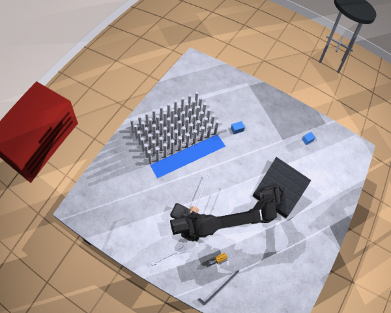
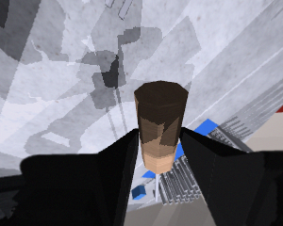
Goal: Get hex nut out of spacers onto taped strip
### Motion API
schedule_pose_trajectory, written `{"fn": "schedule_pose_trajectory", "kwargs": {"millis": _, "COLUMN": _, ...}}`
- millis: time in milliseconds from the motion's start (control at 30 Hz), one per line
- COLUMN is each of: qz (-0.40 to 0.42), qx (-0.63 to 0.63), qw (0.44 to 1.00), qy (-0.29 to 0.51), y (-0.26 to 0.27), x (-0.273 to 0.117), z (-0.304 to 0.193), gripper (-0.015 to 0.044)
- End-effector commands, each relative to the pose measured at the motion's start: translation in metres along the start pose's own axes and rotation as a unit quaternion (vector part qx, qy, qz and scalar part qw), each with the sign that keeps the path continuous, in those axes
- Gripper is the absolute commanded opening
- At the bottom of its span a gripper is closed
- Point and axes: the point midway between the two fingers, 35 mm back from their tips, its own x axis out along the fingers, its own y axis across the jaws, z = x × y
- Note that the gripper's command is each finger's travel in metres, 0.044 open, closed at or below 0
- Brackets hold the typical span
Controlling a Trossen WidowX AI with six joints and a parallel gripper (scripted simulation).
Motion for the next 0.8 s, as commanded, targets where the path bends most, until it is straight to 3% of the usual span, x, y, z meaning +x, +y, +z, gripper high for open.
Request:
{"fn": "schedule_pose_trajectory", "kwargs": {"millis": 0, "qz": -0.004, "qx": -0.001, "qw": 1.000, "qy": -0.001, "y": -0.001, "x": -0.029, "z": -0.011, "gripper": 0.0000}}
{"fn": "schedule_pose_trajectory", "kwargs": {"millis": 233, "qz": -0.002, "qx": -0.007, "qw": 1.000, "qy": -0.002, "y": -0.002, "x": -0.031, "z": -0.014, "gripper": 0.0000}}
{"fn": "schedule_pose_trajectory", "kwargs": {"millis": 767, "qz": 0.017, "qx": -0.122, "qw": 0.992, "qy": -0.035, "y": -0.021, "x": 0.003, "z": -0.063, "gripper": 0.0000}}
